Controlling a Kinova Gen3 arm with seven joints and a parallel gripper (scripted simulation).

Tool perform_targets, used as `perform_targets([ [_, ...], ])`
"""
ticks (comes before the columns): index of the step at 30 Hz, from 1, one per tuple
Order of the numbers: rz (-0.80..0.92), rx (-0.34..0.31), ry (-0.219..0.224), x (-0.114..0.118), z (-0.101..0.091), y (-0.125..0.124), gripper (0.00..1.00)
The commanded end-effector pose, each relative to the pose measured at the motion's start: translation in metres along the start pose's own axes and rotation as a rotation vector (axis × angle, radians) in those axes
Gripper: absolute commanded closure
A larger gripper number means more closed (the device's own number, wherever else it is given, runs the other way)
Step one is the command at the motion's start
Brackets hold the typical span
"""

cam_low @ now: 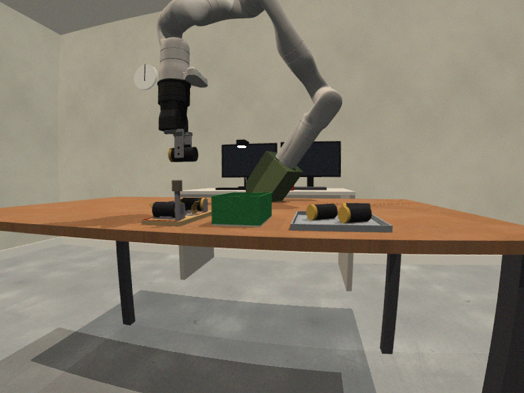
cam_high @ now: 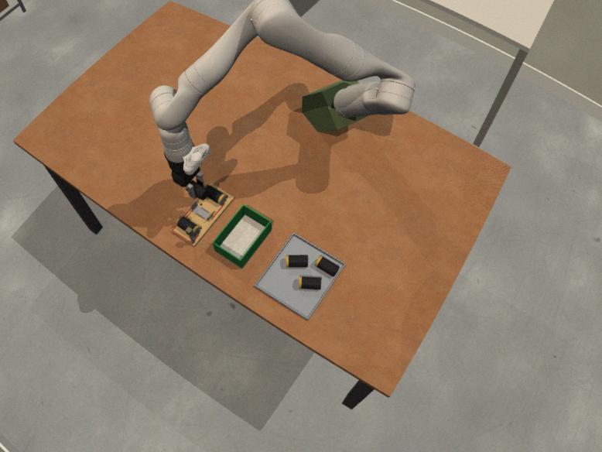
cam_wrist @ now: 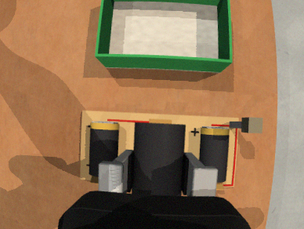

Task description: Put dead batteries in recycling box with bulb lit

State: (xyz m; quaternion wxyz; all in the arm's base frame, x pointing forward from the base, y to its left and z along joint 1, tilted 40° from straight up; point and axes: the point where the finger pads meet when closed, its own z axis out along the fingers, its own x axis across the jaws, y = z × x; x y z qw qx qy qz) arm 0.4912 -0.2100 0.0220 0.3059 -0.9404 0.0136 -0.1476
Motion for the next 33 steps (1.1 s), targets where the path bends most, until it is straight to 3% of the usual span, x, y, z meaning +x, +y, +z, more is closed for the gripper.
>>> perform_targets([
  [1, 0.003, 0.002, 0.002, 0.0, 0.001, 0.002, 0.43],
  [27, 0.0, 0.002, 0.002, 0.0, 0.001, 0.002, 0.43],
  [30, 0.0, 0.002, 0.002, 0.0, 0.007, 0.002, 0.43],
  [33, 0.0, 0.002, 0.002, 0.0, 0.026, 0.002, 0.43],
])
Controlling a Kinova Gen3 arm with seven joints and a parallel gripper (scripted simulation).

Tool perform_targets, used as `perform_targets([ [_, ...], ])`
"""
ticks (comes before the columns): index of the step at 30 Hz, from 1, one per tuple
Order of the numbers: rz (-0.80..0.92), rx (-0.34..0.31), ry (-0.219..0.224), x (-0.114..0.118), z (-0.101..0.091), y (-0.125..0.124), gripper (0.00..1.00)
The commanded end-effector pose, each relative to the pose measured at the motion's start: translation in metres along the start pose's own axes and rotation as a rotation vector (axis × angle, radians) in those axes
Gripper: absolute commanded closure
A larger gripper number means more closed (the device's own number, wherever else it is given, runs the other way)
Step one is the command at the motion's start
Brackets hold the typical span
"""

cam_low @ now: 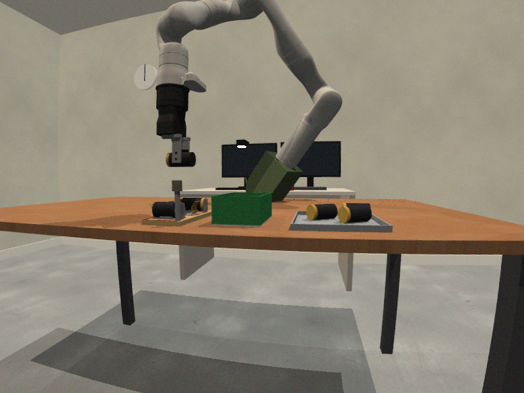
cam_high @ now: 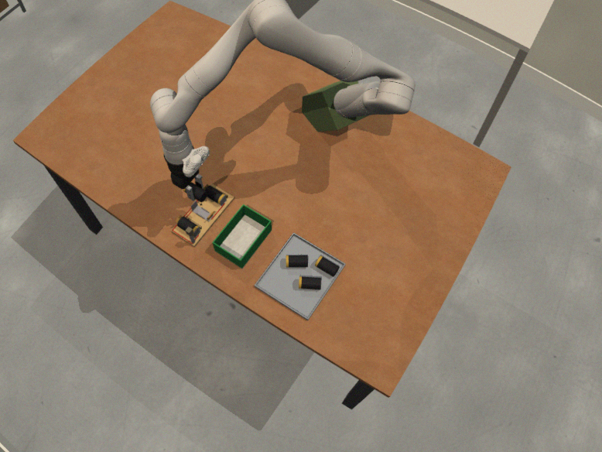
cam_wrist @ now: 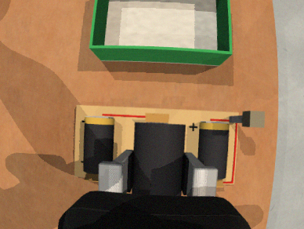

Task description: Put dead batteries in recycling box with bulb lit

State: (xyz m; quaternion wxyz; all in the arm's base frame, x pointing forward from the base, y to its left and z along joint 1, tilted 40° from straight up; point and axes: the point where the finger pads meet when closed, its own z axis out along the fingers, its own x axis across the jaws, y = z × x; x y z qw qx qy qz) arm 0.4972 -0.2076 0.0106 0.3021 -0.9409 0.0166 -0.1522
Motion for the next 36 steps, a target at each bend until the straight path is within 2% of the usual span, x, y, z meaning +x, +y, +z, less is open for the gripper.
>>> perform_targets([
  [1, -0.001, 0.01, -0.009, -0.002, 0.022, -0.004, 0.43],
  [3, -0.001, 0.01, -0.009, -0.002, 0.022, -0.004, 0.43],
  [7, -0.001, 0.01, -0.009, -0.003, 0.053, -0.004, 0.43],
  [10, -0.001, 0.01, -0.009, -0.003, 0.065, -0.004, 0.43],
  [36, -0.001, 0.01, -0.009, -0.003, 0.066, -0.004, 0.43],
])
